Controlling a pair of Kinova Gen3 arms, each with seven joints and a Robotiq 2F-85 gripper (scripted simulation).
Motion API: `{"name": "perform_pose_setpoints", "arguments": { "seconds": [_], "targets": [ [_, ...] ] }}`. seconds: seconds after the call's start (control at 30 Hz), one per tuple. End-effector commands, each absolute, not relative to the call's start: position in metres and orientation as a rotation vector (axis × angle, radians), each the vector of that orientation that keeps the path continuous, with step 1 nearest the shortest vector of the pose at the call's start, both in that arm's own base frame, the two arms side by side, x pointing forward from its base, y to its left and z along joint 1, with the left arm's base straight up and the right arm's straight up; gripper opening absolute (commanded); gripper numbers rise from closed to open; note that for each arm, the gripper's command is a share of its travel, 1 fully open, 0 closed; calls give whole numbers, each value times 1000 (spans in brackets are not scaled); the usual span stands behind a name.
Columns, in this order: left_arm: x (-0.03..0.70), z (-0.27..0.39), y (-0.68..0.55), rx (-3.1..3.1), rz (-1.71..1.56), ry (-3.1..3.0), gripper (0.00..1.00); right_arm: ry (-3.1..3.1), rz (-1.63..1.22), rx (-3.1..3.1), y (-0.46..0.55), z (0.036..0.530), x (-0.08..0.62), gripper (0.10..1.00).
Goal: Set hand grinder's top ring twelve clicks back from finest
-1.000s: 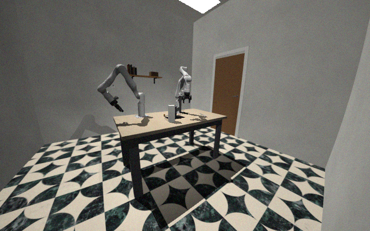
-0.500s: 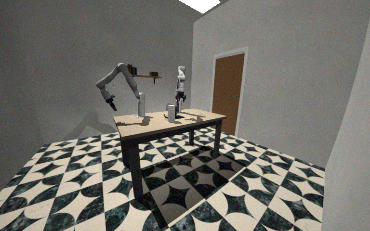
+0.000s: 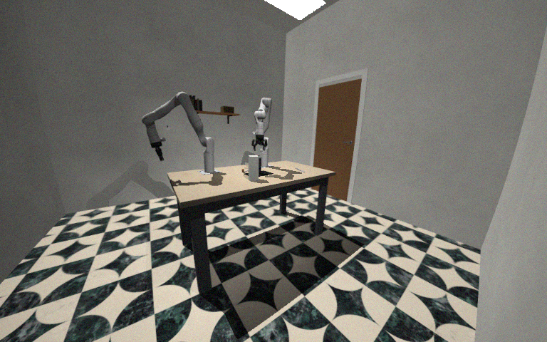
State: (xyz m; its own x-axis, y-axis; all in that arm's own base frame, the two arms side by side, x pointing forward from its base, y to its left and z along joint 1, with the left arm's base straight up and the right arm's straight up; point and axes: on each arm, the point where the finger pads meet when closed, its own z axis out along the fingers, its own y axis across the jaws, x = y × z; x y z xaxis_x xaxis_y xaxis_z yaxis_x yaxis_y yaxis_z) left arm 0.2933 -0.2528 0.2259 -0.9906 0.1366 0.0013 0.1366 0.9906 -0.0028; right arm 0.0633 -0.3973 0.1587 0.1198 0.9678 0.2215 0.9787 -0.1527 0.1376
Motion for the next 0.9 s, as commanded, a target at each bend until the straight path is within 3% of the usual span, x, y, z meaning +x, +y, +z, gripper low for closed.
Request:
{"name": "perform_pose_setpoints", "arguments": {
  "seconds": [0.0, 0.5, 0.87],
  "targets": [
    [286, 227, -259, -222, 3, -3135, 1000, -2049, -331, -2319, -408, 165, 47, 1000],
    [284, 228, -260, -224, 3, -3135, 1000, -2139, -47, -2297, -444, 194, -18, 1000],
    [284, 228, -260, -224, 3, -3135, 1000, -2150, 0, -2290, -449, 200, -28, 1000]
  ]
}}
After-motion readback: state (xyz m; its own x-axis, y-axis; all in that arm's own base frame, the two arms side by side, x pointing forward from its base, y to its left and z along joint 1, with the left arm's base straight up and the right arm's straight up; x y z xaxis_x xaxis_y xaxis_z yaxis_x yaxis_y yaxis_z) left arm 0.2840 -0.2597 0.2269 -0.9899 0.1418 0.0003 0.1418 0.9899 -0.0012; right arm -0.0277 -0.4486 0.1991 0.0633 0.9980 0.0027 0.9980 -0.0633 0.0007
